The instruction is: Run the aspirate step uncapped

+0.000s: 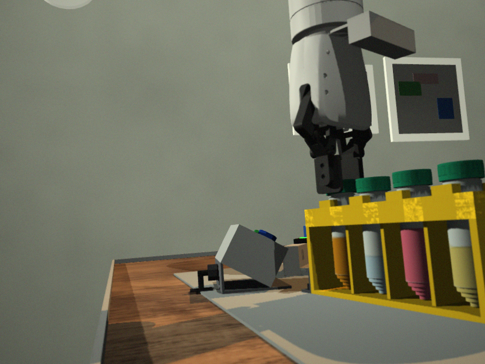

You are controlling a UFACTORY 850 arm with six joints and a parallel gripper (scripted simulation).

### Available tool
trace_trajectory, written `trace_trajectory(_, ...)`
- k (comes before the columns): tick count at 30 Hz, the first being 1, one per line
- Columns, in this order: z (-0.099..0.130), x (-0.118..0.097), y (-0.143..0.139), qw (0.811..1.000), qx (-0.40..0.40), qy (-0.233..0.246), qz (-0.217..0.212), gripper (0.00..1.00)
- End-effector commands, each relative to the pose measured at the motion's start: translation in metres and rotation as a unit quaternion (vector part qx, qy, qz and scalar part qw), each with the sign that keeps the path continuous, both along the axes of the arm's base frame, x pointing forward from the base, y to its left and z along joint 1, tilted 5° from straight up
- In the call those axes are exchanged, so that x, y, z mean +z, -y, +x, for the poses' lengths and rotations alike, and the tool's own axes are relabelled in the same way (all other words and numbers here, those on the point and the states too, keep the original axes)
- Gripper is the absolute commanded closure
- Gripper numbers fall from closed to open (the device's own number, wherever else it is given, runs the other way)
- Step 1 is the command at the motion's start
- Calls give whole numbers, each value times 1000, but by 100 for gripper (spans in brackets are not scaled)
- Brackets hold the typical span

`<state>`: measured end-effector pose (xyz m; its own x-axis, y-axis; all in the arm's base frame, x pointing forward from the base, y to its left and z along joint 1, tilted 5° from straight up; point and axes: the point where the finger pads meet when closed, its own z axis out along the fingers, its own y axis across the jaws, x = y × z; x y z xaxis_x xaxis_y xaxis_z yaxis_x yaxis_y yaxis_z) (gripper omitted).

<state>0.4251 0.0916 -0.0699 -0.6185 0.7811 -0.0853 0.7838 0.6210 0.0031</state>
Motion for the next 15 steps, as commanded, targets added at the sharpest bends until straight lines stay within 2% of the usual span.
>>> trace_trajectory(1, 1, 0, 0, 997, -83, 7, 5, 100)
trace_trajectory(4, 1, 0, 0, 991, -132, 10, 8, 100)
trace_trajectory(7, 1, 0, 0, 989, -149, 11, 9, 100)
trace_trajectory(15, 1, 0, 0, 960, -278, 19, 16, 100)
